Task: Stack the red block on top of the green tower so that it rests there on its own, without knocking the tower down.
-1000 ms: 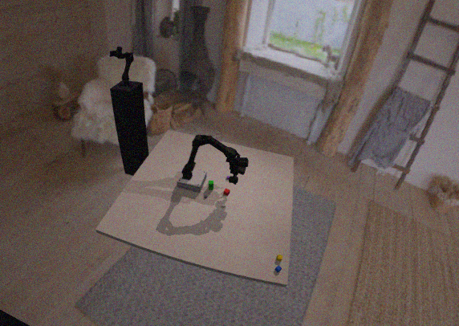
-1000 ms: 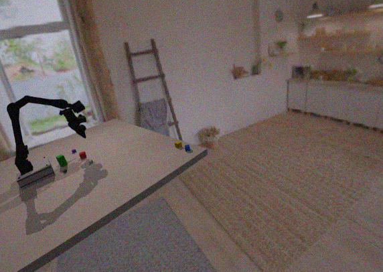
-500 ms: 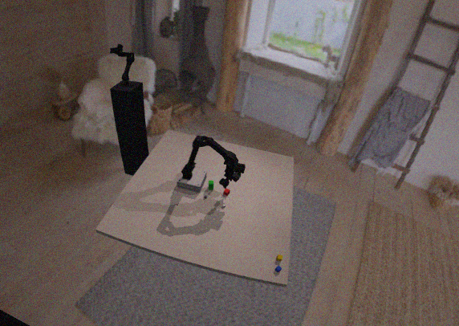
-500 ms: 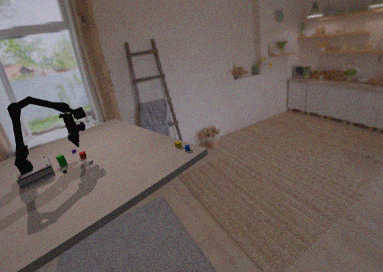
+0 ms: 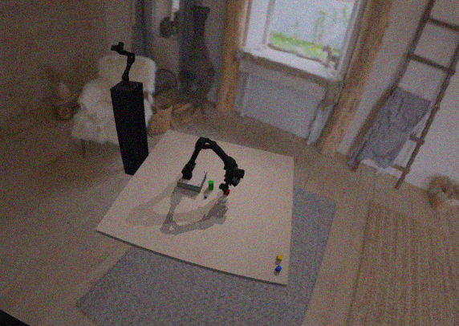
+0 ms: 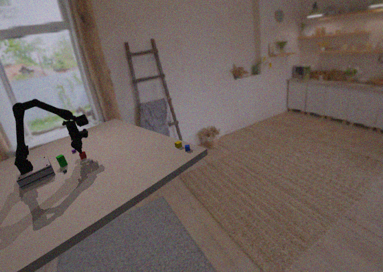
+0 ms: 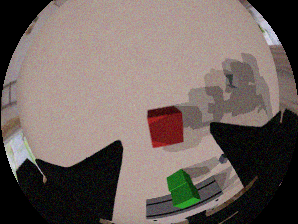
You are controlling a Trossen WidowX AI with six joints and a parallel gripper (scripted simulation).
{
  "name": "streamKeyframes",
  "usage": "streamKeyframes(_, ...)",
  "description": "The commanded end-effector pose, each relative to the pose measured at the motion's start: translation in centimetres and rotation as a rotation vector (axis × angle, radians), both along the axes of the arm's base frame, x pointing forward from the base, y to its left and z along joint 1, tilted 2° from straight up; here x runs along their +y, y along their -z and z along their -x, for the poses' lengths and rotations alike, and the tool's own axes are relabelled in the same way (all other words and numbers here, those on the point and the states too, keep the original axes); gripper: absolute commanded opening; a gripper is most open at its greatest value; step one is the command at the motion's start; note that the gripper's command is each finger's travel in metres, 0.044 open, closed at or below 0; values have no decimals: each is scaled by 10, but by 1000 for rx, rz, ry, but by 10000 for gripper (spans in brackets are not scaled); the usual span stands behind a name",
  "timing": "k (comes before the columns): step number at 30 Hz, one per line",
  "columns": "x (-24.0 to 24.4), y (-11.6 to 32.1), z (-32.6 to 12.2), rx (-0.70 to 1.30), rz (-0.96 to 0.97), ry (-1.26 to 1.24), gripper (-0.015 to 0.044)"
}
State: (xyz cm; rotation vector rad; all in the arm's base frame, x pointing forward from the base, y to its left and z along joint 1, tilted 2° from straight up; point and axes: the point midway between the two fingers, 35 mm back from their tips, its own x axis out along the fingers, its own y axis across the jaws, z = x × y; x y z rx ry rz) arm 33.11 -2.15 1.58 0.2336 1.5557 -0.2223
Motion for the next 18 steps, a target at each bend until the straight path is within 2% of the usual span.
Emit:
streamKeyframes(1, 0, 7, 1, 8, 4, 4, 440)
streamKeyframes(18, 0, 34, 1, 9, 3, 4, 440)
